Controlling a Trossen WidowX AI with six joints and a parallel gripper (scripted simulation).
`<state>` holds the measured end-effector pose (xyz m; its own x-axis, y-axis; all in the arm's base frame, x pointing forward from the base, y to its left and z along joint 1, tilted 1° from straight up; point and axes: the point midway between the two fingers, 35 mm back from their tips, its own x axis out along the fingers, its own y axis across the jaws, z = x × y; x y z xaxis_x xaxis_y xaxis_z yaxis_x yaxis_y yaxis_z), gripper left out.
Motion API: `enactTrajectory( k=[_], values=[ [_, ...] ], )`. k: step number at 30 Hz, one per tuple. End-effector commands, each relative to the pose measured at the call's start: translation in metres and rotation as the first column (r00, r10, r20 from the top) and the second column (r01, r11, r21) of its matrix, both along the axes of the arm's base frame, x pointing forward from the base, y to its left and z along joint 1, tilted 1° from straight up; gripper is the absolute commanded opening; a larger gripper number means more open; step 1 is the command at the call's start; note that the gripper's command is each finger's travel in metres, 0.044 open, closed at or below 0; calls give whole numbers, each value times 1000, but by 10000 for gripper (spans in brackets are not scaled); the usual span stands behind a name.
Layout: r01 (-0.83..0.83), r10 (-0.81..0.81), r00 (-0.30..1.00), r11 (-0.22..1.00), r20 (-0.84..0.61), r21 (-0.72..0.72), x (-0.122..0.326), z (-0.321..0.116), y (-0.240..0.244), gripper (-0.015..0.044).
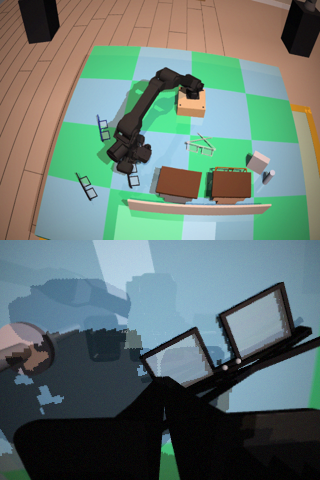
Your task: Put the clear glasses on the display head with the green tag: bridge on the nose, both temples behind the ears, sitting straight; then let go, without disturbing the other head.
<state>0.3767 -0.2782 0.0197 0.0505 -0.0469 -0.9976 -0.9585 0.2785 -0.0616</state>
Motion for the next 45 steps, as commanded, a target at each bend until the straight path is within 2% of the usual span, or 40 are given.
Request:
enactTrajectory(
  k=[1,11,19,26,34,45],
  values=[
    [3,-3,1000,1000,-2,6,1,-2,0,0],
    [3,-3,1000,1000,-2,6,3,0,0,0],
    [3,-3,1000,1000,-6,7,-42,53,15,0],
    [3,-3,1000,1000,-6,7,-44,54,16,0],
    [8,-8,1000,1000,12,-11,-39,59,11,200],
    [8,-8,1000,1000,12,-11,-39,59,11,200]
  ],
)
